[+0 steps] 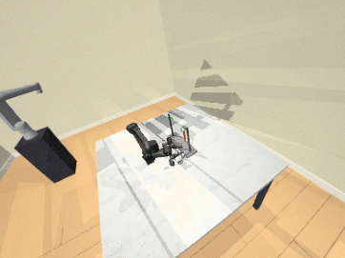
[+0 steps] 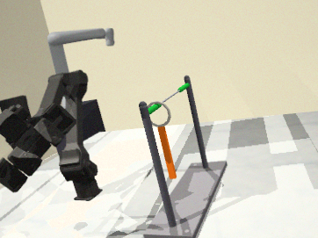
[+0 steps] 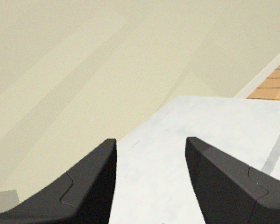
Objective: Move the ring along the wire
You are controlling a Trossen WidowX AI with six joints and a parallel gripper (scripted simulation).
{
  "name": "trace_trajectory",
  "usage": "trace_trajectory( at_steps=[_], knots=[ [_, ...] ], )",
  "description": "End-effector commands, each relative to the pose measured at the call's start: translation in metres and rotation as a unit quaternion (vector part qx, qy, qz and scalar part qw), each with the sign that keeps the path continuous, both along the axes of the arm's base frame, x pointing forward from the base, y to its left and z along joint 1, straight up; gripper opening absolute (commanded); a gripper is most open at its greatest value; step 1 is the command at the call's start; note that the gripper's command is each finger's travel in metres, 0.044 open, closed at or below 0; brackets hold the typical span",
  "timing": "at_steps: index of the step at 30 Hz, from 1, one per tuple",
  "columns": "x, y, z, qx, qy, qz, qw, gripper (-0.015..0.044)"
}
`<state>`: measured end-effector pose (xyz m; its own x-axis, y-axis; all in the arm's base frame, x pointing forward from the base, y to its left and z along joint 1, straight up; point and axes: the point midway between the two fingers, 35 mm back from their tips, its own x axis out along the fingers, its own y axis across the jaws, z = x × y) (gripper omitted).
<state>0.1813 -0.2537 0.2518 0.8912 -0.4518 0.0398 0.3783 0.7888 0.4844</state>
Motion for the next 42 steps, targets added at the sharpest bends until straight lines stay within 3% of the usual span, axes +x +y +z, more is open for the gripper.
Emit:
trace_trajectory(
  at_steps=[1, 14, 23, 42],
  knots=[
    [0.016, 0.039, -0.041, -0.049, 0.068, 0.064, 0.994, 0.0160],
    [0.026, 0.165, -0.160, -0.213, 0.179, 0.281, 0.918, 0.0160],
    [0.028, 0.167, -0.161, -0.216, 0.180, 0.284, 0.917, 0.0160],
    [0.082, 0.175, -0.122, -0.229, 0.148, 0.268, 0.924, 0.0160]
  ],
)
